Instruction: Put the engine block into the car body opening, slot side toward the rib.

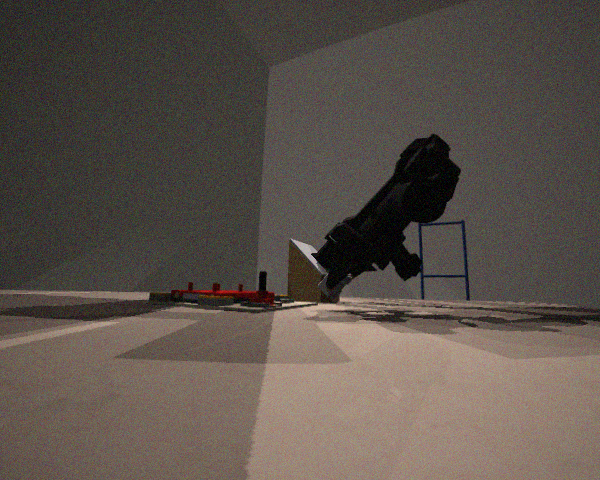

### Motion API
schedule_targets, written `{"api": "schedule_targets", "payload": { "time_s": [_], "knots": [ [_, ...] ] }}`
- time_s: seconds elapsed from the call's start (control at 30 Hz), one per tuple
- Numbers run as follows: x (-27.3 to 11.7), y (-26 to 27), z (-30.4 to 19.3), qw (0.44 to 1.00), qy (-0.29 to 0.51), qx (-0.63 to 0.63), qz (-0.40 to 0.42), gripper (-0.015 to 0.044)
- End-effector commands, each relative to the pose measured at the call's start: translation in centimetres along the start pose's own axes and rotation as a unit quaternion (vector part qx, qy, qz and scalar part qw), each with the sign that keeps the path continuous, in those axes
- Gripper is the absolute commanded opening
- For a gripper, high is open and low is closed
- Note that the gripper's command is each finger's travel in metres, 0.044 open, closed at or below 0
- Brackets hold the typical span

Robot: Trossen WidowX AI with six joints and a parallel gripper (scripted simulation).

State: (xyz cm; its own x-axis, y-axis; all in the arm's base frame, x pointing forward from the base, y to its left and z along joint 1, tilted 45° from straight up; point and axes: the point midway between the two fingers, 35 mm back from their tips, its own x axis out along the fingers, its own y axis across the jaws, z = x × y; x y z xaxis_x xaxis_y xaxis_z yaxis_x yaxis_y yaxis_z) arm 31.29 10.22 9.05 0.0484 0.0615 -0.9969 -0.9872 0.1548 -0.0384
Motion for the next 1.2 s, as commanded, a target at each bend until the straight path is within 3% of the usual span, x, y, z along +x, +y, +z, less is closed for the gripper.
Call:
{"api": "schedule_targets", "payload": {
  "time_s": [0.0,0.53,1.07,1.17],
  "knots": [
    [0.8,0.0,0.4,1.0,0.004,0.002,0.003,0.0],
    [1.9,0.0,1.6,1.0,0.003,0.002,0.003,0.0],
    [1.8,0.0,1.4,1.0,0.005,0.002,0.0,0.042],
    [1.8,0.0,1.4,1.0,0.005,0.002,0.0,0.044]
  ]
}}
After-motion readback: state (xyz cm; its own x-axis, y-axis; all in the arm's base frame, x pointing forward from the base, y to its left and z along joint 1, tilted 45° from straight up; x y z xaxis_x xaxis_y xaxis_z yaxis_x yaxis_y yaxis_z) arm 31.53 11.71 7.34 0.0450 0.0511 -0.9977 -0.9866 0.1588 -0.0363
